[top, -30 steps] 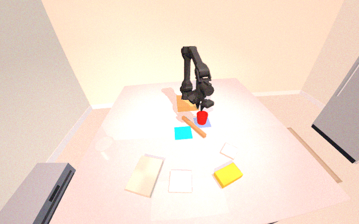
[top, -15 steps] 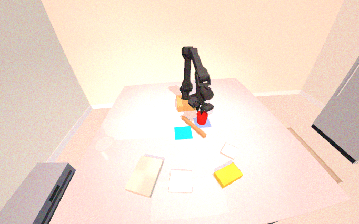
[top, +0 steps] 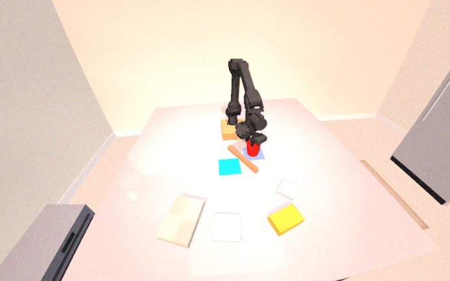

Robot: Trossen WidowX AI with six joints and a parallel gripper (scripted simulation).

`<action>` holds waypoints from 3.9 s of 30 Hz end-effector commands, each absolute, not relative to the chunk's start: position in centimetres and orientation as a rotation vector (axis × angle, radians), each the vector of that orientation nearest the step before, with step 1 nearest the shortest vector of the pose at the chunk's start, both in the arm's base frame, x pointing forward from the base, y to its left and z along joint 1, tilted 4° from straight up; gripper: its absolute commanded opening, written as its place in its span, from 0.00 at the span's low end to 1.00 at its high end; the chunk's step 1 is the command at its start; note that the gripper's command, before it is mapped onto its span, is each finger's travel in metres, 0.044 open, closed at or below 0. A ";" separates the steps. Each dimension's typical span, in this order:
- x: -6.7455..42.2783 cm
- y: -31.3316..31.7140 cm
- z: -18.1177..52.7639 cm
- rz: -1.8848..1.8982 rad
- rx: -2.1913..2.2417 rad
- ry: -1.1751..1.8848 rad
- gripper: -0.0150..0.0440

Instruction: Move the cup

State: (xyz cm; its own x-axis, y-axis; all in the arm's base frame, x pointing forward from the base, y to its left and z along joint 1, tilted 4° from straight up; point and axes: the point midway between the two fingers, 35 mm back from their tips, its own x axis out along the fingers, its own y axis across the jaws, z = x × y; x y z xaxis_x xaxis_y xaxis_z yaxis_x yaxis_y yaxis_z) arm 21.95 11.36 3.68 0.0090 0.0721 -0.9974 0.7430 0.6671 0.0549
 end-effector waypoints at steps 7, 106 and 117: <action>21.6 11.3 2.7 -0.607 0.712 1.499 0.50; 28.4 3.6 7.5 -0.610 0.708 1.491 0.25; 30.3 1.5 7.5 -0.611 0.707 1.489 0.25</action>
State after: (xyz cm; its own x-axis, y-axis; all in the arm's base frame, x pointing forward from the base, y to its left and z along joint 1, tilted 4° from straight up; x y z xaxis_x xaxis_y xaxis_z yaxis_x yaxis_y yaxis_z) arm 29.77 1.99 7.44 0.0047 0.0613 -0.9981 0.7469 0.6635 0.0443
